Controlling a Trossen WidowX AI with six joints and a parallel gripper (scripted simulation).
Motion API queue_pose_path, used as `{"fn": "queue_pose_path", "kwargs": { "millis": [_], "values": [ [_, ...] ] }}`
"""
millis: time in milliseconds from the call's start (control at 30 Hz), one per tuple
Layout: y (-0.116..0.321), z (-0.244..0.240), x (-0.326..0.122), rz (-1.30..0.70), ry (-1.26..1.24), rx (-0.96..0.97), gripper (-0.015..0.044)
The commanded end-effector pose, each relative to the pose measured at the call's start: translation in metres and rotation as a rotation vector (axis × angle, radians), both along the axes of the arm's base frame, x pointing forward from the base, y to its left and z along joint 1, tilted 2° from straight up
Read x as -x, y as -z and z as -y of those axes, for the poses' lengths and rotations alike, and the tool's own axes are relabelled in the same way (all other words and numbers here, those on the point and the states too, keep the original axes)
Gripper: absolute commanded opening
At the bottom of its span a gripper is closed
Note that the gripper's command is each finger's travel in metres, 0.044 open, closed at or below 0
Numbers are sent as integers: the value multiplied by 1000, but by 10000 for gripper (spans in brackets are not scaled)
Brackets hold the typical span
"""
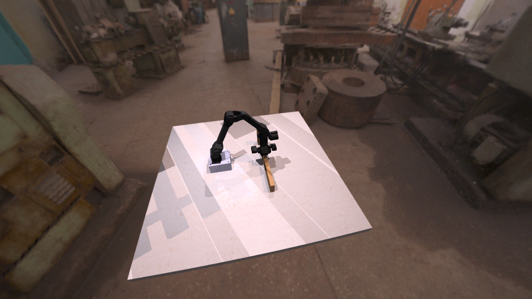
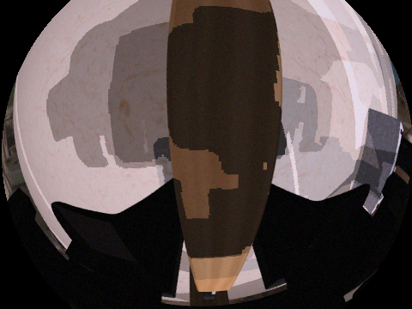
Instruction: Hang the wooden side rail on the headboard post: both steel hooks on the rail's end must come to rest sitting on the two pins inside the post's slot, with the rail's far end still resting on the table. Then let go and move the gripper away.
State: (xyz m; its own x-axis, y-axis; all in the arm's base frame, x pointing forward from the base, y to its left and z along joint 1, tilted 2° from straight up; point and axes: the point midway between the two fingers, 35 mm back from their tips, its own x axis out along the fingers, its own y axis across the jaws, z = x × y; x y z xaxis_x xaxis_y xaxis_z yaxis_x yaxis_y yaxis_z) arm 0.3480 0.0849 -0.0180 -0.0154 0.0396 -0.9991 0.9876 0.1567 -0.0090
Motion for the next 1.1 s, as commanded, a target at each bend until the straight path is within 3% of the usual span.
{"fn": "queue_pose_path", "kwargs": {
  "millis": [0, 1067],
  "values": [
    [0, -1, -8, 19, -13, 0, 0],
    [-1, -1, -6, 18, -13, 0, 0]
  ]
}}
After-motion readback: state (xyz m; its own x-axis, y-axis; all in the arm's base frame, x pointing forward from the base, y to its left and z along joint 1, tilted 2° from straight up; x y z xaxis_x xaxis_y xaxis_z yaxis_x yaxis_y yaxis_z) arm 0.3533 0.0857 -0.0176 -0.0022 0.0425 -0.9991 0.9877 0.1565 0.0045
